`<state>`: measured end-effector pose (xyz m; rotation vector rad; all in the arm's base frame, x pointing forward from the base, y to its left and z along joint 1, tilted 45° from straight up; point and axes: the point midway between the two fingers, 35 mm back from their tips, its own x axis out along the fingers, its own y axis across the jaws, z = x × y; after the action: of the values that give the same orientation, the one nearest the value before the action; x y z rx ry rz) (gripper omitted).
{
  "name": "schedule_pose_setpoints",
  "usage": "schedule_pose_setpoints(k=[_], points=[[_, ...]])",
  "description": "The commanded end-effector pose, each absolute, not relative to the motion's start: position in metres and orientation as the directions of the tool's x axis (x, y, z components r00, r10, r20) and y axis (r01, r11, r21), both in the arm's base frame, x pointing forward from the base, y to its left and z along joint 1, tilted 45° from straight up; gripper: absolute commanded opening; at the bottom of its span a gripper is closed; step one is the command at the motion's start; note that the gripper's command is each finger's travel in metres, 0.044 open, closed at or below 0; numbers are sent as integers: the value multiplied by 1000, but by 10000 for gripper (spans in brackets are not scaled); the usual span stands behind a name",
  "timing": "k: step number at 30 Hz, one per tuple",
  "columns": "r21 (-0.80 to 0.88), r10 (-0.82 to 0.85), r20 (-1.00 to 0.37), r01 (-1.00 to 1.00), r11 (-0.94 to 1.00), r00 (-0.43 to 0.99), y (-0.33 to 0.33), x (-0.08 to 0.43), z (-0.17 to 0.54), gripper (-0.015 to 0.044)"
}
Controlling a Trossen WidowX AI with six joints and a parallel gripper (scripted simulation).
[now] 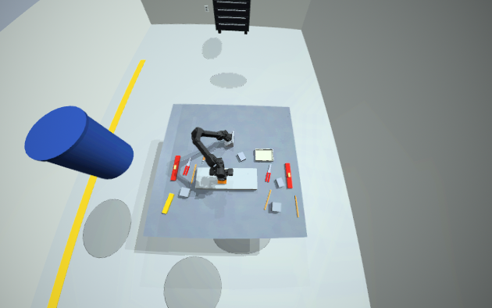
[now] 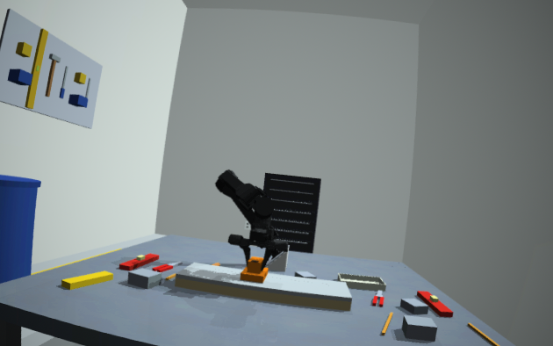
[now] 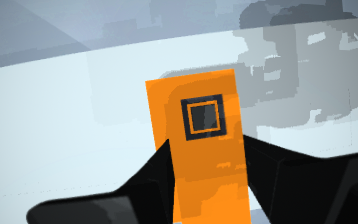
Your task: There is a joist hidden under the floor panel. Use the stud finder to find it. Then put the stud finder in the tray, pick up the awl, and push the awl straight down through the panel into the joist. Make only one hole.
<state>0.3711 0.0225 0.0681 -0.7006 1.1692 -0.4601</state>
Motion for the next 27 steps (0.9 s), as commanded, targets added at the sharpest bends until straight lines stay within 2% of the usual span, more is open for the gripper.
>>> schedule_pose_setpoints(k=[1,27], points=[[-707,-660,-672,-27,706,336,32,371,58,0],[-704,-657,-674,-26,709,337,84,369,6,0]])
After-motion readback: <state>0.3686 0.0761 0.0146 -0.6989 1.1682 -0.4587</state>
